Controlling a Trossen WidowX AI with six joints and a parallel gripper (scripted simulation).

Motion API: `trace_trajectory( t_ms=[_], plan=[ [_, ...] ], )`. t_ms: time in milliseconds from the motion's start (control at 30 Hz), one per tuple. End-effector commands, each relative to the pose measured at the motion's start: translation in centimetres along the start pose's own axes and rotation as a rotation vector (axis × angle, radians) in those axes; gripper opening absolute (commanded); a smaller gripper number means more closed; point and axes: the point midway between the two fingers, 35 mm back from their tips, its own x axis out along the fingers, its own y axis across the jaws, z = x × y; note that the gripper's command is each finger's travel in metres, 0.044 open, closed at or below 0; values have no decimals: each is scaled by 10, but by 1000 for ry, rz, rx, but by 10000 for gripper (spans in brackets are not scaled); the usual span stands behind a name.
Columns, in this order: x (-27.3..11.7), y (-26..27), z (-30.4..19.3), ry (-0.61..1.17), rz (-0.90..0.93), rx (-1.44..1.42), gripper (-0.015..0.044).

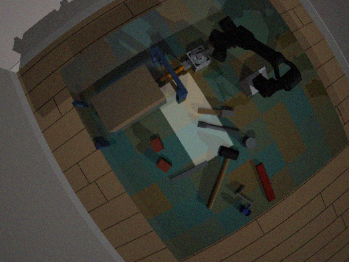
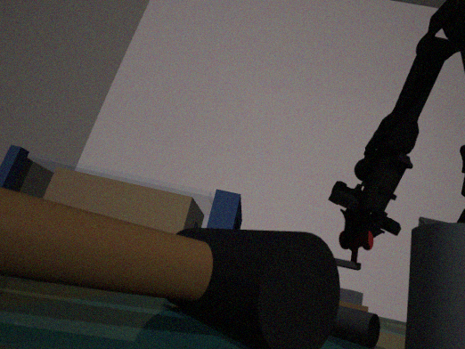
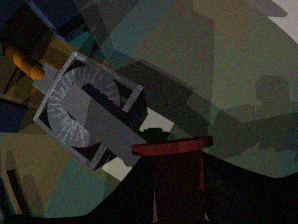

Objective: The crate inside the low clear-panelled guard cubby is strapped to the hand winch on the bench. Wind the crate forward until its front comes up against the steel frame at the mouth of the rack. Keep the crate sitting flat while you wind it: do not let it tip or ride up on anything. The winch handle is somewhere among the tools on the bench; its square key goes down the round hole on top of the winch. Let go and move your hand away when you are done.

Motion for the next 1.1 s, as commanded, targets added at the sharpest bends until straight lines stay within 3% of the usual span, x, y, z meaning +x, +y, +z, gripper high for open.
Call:
trace_trajectory(
  t_ms=[0, 1067],
  plan=[
    [4, -11, 13, -18, -29, -15, 0],
    [25, -23, 66, -23, -29, -17, 0]
  ],
)
